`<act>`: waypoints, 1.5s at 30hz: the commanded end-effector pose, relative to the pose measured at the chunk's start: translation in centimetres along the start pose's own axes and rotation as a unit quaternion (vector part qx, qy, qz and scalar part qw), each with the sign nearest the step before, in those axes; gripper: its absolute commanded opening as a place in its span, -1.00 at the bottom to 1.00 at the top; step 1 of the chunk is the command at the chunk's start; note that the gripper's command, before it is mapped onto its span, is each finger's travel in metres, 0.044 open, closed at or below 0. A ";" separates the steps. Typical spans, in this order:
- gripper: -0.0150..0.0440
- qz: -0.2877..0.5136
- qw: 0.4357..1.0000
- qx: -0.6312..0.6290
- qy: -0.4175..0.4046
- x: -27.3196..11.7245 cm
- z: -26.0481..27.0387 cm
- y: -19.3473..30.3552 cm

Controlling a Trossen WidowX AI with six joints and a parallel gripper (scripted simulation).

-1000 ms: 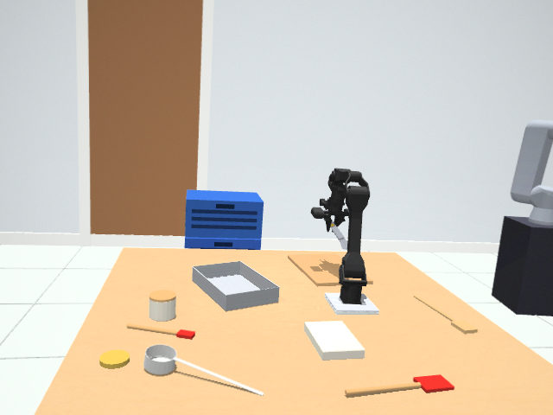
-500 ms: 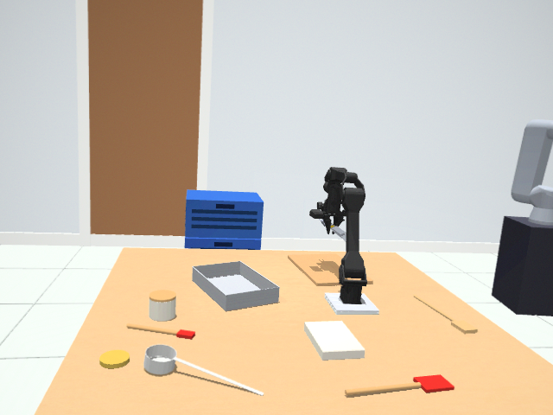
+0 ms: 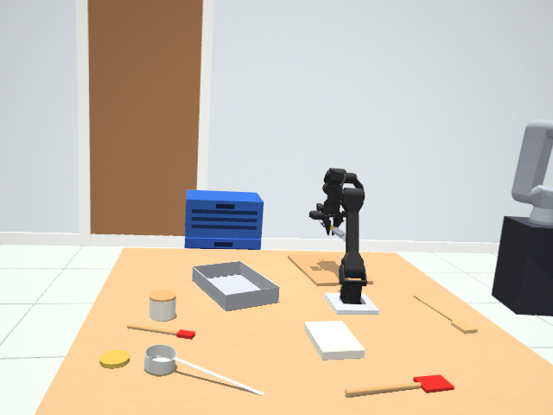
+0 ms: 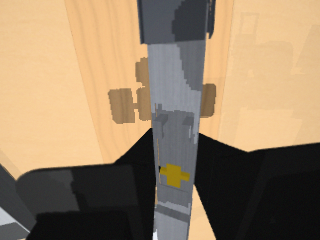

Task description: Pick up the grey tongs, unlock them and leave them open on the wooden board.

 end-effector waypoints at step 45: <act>-1.00 0.001 1.000 -0.002 0.003 7.8 -0.2 -0.4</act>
Point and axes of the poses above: the point midway between the two fingers, 35 mm back from their tips, its own x axis out along the fingers, its own z axis across the jaws, y = z × x, the point moved 6 cm from there along -x, back along the fingers, and after that the axes turned 5 degrees about -x, right-handed, at the moved point
